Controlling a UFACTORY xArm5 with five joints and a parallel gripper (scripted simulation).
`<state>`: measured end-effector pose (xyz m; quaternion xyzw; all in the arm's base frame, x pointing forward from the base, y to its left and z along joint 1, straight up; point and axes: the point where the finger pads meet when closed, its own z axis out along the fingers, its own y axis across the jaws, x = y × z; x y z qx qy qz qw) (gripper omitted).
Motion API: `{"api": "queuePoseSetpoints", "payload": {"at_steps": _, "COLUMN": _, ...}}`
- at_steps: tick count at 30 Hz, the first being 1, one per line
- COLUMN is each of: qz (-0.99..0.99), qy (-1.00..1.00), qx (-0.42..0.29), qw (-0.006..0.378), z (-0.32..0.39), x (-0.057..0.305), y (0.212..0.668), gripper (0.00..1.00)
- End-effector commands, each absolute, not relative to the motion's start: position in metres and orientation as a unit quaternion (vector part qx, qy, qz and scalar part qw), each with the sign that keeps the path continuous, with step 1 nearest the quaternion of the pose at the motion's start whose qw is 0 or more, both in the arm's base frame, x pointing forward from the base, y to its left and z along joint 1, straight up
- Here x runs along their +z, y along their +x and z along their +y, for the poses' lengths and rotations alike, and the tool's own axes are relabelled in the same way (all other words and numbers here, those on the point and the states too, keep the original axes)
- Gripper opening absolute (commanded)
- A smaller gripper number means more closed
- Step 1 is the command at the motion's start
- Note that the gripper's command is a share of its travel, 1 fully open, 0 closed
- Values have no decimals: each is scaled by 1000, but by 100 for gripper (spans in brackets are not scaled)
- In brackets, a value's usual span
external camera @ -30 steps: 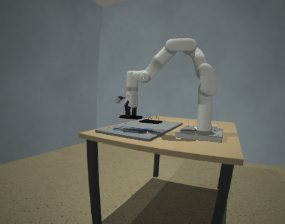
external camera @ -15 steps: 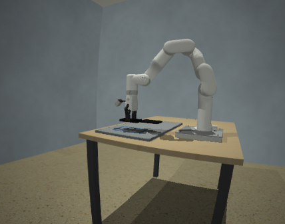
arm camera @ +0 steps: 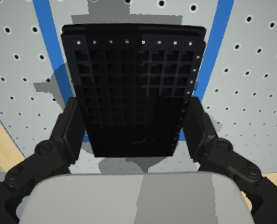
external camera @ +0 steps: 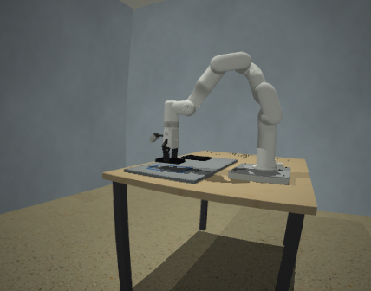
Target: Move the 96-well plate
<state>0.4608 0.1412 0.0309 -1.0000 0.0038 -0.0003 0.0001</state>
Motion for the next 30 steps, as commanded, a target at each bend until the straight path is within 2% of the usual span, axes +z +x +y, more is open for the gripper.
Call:
{"api": "queuePoseSetpoints", "payload": {"at_steps": 1, "qz": 4, "qy": -1000, "qx": -2, "qw": 1, "z": 142, "x": 25, "y": 462, "gripper": 0}}
{"api": "queuePoseSetpoints", "payload": {"at_steps": 11, "qz": 4, "qy": -1000, "qx": -2, "qw": 1, "z": 142, "x": 12, "y": 462, "gripper": 0}}
{"api": "queuePoseSetpoints", "payload": {"at_steps": 30, "qz": 4, "qy": -1000, "qx": -2, "qw": 1, "z": 142, "x": 12, "y": 462, "gripper": 0}}
